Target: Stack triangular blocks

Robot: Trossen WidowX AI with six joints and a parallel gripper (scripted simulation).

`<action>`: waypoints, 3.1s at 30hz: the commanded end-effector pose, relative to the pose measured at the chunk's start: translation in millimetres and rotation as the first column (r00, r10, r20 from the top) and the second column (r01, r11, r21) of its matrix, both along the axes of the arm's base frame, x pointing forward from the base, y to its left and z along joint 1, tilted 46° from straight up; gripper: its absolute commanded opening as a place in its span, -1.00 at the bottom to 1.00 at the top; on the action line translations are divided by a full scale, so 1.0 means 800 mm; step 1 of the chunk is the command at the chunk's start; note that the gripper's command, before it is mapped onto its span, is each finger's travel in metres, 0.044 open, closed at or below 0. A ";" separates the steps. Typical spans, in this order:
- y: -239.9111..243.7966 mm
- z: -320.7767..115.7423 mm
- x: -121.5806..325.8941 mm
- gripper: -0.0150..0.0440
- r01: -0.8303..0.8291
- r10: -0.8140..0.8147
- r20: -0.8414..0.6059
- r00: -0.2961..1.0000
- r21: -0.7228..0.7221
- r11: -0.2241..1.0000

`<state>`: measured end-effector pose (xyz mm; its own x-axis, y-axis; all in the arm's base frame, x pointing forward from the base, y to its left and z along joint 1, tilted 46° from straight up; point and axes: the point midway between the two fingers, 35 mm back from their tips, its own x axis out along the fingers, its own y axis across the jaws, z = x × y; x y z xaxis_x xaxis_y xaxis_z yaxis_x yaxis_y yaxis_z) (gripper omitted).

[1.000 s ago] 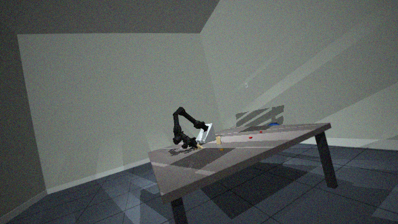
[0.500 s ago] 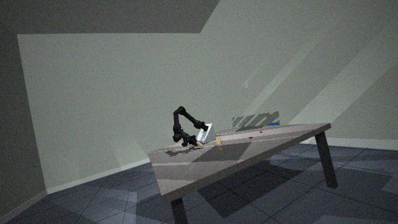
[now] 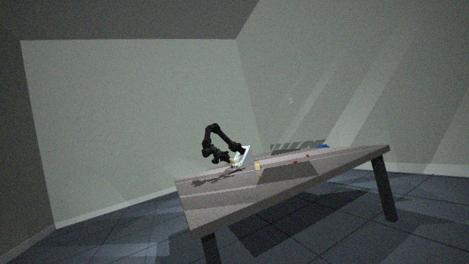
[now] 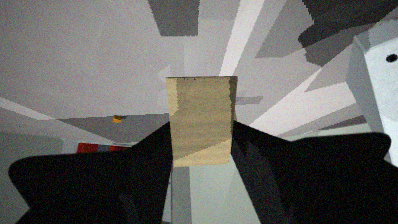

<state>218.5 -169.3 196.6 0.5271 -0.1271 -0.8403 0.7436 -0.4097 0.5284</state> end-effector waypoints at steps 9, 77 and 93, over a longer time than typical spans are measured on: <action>0.006 -0.002 0.000 -0.49 0.123 -0.122 -0.030 0.992 0.019 0.992; 0.036 -0.006 0.028 -0.49 0.849 -0.814 0.244 0.528 -0.114 0.516; 0.048 -0.009 0.046 -0.49 0.494 -0.544 0.022 0.839 -0.451 0.743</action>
<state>251.3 -131.8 187.8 0.1869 -0.7066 -0.6825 0.4707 -0.5454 0.6935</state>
